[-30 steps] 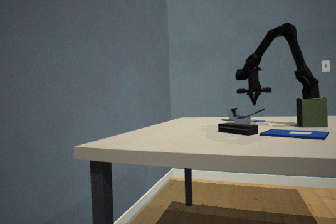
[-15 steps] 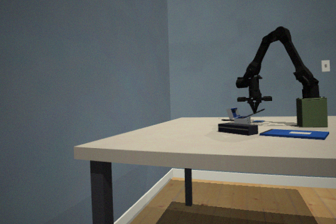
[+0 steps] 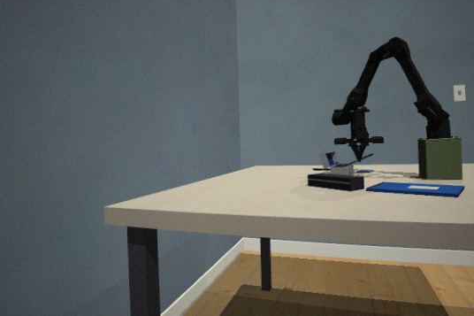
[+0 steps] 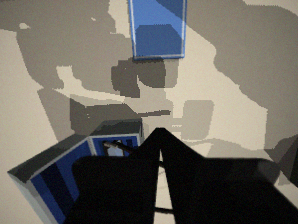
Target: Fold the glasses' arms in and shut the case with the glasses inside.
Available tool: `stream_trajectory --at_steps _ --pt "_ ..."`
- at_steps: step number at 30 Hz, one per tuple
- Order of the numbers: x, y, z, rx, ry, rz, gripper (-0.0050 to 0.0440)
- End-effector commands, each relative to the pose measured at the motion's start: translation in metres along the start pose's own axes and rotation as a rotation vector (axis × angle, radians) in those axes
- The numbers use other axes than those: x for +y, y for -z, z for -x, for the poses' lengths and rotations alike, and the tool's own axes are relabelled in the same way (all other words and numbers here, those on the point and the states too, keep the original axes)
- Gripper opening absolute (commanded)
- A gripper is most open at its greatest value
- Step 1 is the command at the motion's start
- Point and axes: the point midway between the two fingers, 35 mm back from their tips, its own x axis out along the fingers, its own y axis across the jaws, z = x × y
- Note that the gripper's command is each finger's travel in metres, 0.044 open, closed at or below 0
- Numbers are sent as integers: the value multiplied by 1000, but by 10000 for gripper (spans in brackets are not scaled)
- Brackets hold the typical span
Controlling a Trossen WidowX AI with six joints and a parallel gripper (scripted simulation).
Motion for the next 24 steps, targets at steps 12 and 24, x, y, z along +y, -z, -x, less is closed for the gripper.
stream_trajectory --at_steps 12,24 --pt "0 12 1 1 -4 -6 0" --pt "0 19 1 1 -4 -6 0"
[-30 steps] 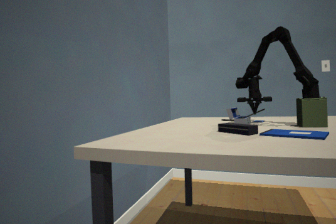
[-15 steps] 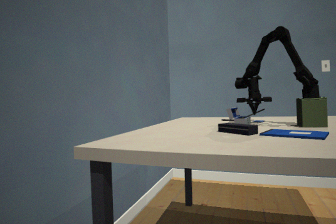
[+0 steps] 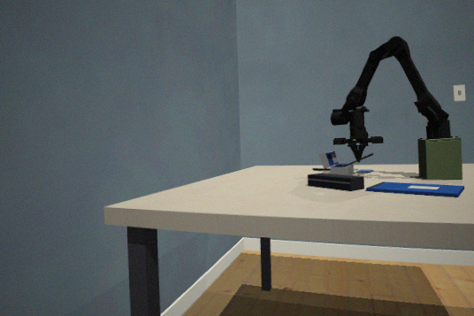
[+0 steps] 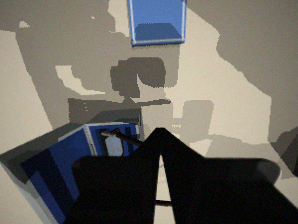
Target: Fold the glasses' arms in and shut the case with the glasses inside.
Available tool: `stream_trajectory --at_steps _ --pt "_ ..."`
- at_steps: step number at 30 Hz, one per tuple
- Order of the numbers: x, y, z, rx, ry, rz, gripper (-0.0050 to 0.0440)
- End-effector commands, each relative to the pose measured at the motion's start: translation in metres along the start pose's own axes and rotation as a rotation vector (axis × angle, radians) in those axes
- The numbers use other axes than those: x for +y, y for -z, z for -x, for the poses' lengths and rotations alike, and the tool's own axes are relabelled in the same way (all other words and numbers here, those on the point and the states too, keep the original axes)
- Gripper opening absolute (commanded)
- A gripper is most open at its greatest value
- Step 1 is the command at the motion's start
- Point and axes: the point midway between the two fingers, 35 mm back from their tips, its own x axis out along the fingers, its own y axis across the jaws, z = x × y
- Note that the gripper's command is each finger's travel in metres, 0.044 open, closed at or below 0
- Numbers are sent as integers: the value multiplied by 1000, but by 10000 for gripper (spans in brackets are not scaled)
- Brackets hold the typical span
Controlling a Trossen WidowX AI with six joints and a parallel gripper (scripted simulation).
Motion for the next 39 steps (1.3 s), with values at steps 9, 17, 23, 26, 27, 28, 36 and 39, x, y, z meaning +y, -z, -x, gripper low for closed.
stream_trajectory --at_steps 9,17,23,26,27,28,36,39 --pt "1 9 1 -1 -6 -3 0" --pt "1 13 1 -1 -6 -3 0" --pt "2 18 0 -1 -6 -3 0" --pt "2 19 0 -1 -6 -3 0" --pt "2 19 0 -1 -6 -3 0" --pt "2 20 0 -1 -6 -3 0" --pt "1 27 0 -1 -6 -3 0" --pt "1 29 0 -1 -6 -3 0"
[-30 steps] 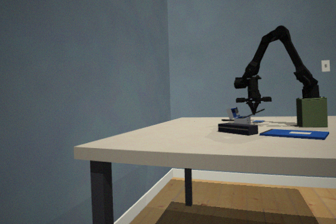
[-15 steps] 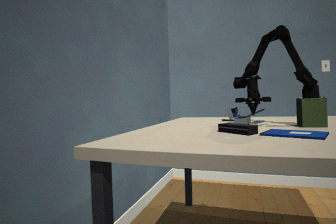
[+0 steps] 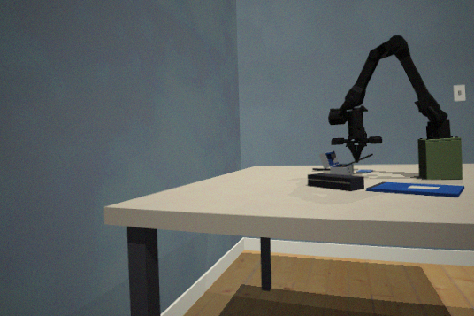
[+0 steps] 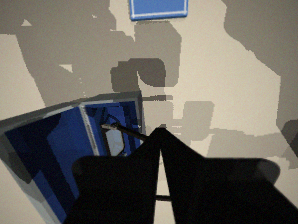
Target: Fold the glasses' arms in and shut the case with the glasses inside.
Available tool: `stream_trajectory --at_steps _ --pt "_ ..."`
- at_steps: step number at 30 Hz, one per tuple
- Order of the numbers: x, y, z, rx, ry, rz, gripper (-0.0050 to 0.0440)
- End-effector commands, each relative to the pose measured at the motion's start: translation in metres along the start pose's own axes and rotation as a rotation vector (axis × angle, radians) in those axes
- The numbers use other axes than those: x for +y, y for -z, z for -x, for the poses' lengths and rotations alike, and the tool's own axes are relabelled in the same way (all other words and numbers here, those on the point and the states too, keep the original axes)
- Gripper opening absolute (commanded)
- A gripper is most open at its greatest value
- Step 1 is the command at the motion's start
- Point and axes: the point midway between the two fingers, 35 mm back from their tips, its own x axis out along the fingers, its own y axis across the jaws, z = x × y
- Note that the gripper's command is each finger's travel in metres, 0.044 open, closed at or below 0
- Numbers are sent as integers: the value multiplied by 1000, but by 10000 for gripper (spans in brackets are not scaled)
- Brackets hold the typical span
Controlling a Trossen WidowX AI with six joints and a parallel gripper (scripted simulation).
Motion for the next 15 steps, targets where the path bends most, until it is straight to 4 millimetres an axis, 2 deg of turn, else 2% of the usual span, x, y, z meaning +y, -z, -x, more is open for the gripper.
stream_trajectory --at_steps 1,15 --pt "0 5 0 1 -3 1 0" --pt "1 14 0 1 -3 1 0"
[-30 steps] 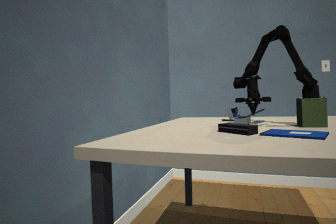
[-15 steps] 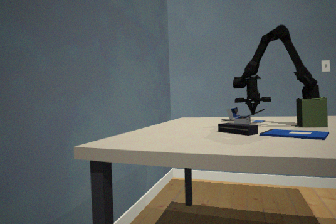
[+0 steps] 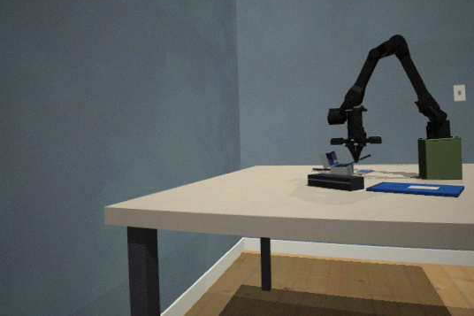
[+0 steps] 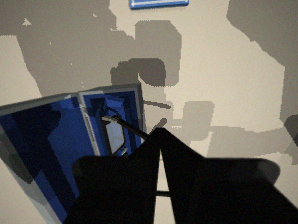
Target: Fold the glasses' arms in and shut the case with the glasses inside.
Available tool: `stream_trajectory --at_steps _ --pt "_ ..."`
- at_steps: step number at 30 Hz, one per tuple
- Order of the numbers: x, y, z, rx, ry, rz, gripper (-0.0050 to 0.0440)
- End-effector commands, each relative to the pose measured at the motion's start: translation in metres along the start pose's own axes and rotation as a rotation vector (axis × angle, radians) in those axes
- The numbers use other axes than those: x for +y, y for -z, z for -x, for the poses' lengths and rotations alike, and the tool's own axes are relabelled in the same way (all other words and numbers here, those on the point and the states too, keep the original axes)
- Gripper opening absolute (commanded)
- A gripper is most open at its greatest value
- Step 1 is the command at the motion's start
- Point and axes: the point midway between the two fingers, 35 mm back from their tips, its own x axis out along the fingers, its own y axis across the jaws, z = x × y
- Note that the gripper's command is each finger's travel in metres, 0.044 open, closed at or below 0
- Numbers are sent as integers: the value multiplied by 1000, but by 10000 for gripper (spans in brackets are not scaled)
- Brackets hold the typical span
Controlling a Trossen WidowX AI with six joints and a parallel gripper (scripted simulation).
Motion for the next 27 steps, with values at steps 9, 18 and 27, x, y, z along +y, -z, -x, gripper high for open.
stream_trajectory --at_steps 9,18,27 --pt "3 10 0 1 -2 2 0" --pt "5 16 -1 1 -2 2 0" --pt "7 22 -2 1 -2 2 0"
